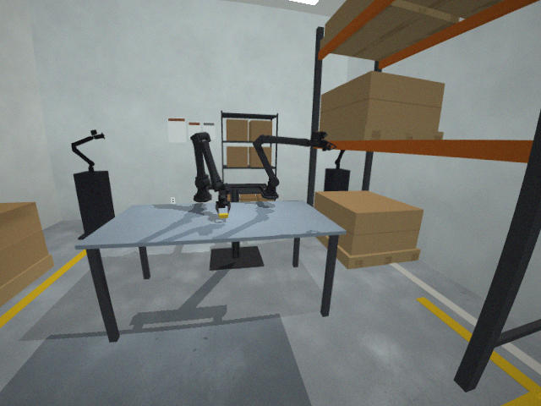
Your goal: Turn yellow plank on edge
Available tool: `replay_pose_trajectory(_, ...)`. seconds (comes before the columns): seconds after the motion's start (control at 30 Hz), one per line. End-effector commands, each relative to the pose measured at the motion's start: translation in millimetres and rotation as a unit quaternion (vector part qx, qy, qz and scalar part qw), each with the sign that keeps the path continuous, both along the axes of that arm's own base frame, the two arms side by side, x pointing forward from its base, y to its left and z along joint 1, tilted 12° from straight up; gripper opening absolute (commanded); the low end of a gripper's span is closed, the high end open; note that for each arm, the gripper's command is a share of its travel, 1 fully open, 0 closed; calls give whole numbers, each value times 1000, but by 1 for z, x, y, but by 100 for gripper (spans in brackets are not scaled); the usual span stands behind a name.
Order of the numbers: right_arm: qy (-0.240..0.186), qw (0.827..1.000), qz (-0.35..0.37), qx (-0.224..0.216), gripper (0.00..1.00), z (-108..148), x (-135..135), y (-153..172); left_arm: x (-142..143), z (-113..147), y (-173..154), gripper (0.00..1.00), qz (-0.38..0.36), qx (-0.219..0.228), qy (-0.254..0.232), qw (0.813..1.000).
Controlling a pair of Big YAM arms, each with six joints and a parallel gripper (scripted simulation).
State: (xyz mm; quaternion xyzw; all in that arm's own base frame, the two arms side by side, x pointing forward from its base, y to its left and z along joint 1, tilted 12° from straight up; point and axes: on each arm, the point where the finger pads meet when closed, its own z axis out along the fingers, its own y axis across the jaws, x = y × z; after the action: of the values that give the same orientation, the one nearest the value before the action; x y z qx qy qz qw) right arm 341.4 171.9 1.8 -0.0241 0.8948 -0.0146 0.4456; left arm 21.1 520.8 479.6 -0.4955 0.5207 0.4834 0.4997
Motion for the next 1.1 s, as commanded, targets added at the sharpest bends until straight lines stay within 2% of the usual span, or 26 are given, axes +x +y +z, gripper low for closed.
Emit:
replay_pose_trajectory(0.0, -27, 1000, 13, 0, 66, 2, 0, 5, -8, 41, 9, 100, 8, 36, -5, 999)
replay_pose_trajectory(0.27, -91, 996, 15, 2, 66, 1, -2, 5, -8, 41, 9, 100, 8, 36, -5, 999)
replay_pose_trajectory(0.5, -106, 994, 12, 3, 66, 2, -1, 3, -8, 41, 9, 100, 8, 36, -5, 999)
replay_pose_trajectory(0.53, -121, 992, 12, 17, 66, 15, 5, 9, -8, 41, 9, 100, 8, 36, -5, 999)
replay_pose_trajectory(0.8, -117, 993, 13, 13, 66, 11, 4, 8, -8, 41, 9, 100, 8, 36, -5, 999)
replay_pose_trajectory(0.87, -111, 994, 14, 6, 66, 3, 1, 6, -8, 41, 9, 100, 8, 36, -5, 999)
replay_pose_trajectory(1.07, -122, 992, 16, 3, 66, 1, -3, 4, -8, 41, 9, 100, 8, 36, -5, 999)
